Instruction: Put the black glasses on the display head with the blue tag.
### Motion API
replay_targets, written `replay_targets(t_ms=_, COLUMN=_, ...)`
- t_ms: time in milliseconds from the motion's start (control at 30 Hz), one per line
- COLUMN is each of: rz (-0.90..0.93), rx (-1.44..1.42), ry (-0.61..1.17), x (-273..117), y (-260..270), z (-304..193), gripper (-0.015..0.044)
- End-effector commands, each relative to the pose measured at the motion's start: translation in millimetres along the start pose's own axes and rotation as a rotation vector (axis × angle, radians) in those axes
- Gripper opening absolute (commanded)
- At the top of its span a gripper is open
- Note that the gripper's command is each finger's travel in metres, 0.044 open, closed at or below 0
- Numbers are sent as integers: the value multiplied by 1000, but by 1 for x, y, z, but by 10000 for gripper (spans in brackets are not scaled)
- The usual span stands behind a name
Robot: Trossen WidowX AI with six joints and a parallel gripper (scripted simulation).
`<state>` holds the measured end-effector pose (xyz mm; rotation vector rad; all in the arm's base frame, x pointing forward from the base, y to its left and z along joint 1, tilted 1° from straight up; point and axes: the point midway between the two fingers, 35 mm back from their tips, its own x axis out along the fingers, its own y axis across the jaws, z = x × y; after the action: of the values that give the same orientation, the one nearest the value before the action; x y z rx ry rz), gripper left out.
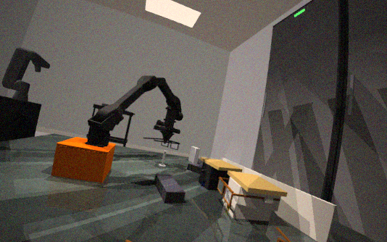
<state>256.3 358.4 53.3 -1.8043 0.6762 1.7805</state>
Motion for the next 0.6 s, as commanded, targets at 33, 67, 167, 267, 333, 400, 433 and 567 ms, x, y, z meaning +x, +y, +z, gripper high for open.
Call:
replay_targets(t_ms=33, rz=-5, rx=10, ry=-3, x=-2, y=-3, z=3, gripper=0)
replay_targets(t_ms=67, rz=-5, rx=10, ry=-3, x=-1, y=-3, z=3, gripper=0)
replay_targets(t_ms=167, rz=-5, rx=10, ry=-3, x=8, y=-4, z=3, gripper=0)
replay_targets(t_ms=267, rz=-5, rx=10, ry=-3, x=24, y=-5, z=3, gripper=0)
replay_targets(t_ms=333, rz=-5, rx=10, ry=-3, x=36, y=-5, z=3, gripper=0)
replay_targets(t_ms=400, rz=-5, rx=10, ry=-3, x=49, y=-4, z=3, gripper=0)
replay_targets(t_ms=433, rz=-5, rx=10, ry=-3, x=54, y=-4, z=3, gripper=0)
replay_targets(t_ms=567, rz=-5, rx=10, ry=-3, x=58, y=-4, z=3, gripper=0)
